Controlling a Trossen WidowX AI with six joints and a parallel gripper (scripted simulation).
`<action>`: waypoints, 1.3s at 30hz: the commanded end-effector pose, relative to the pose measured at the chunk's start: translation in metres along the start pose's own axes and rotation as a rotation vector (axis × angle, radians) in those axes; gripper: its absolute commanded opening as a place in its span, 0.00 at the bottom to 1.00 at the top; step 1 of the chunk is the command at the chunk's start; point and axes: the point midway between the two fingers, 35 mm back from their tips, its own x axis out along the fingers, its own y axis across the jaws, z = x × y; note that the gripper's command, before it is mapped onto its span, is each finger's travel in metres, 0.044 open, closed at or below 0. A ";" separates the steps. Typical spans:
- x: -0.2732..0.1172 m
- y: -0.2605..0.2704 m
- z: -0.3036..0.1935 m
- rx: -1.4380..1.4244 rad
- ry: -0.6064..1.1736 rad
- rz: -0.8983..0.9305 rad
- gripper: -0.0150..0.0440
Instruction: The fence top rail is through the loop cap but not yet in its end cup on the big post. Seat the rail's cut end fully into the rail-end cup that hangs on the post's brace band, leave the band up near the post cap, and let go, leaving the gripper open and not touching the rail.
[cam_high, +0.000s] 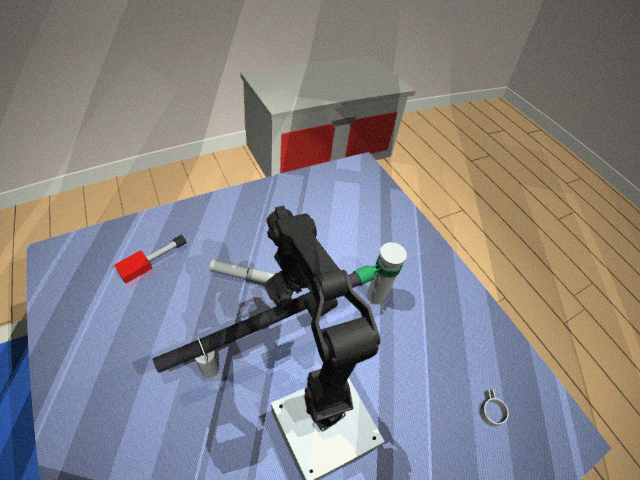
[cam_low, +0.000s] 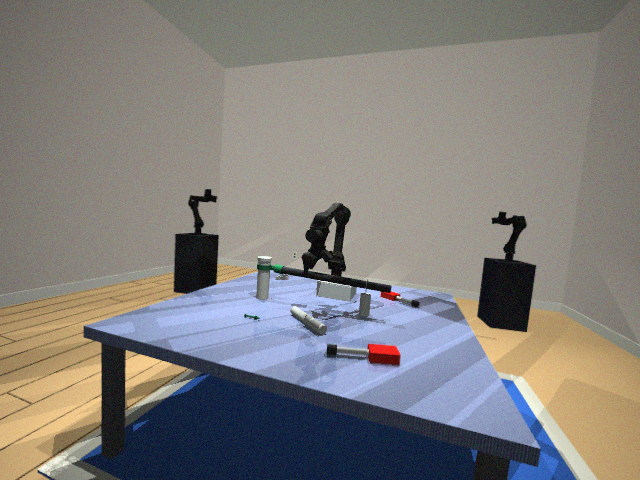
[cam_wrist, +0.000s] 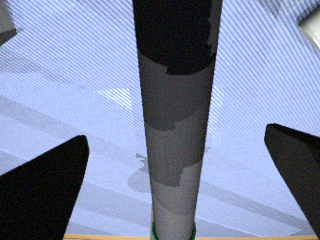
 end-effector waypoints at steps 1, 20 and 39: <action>-0.002 0.000 0.000 0.000 0.000 0.000 1.00; -0.048 0.005 0.001 0.000 -0.001 0.000 1.00; -0.048 0.005 0.001 0.000 -0.001 0.000 1.00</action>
